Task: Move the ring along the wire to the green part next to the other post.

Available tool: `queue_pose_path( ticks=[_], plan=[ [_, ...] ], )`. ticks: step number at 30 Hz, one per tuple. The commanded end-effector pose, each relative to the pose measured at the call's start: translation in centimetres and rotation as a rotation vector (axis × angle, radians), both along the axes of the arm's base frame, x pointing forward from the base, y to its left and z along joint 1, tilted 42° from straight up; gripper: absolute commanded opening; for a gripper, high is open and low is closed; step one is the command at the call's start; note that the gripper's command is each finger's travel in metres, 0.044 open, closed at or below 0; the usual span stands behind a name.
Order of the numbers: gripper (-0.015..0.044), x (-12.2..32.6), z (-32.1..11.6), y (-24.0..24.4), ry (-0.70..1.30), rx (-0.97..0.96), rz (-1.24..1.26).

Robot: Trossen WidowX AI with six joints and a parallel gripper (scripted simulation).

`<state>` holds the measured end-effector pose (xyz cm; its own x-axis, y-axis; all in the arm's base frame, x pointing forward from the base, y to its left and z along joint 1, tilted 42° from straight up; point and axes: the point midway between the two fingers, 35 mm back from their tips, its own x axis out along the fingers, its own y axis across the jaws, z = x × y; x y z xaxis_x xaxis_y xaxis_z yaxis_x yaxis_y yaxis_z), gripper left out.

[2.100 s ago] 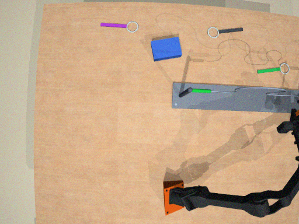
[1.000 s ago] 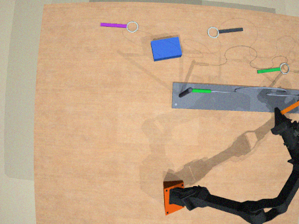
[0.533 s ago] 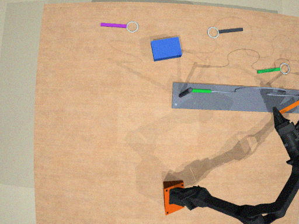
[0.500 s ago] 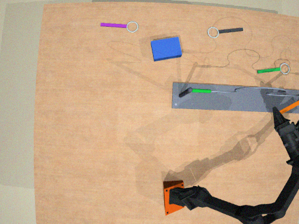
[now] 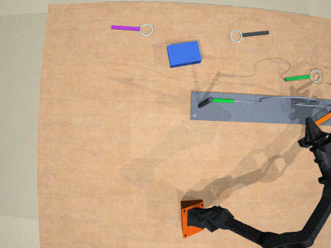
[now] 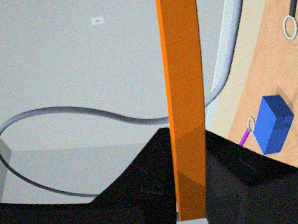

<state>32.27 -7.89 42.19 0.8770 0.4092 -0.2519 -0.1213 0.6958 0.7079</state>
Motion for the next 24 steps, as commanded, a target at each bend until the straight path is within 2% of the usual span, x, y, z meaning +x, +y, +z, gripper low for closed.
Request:
queue_pose_path(
  ticks=[1,13,24],
  plan=[
    [-0.0150,-0.2,1.2,1.2,0.007,0.110,0.013],
    [-0.0150,-0.6,4.4,3.1,0.020,0.332,0.032],
    [-0.0150,-0.8,6.1,3.7,0.023,0.391,0.038]
  ],
)
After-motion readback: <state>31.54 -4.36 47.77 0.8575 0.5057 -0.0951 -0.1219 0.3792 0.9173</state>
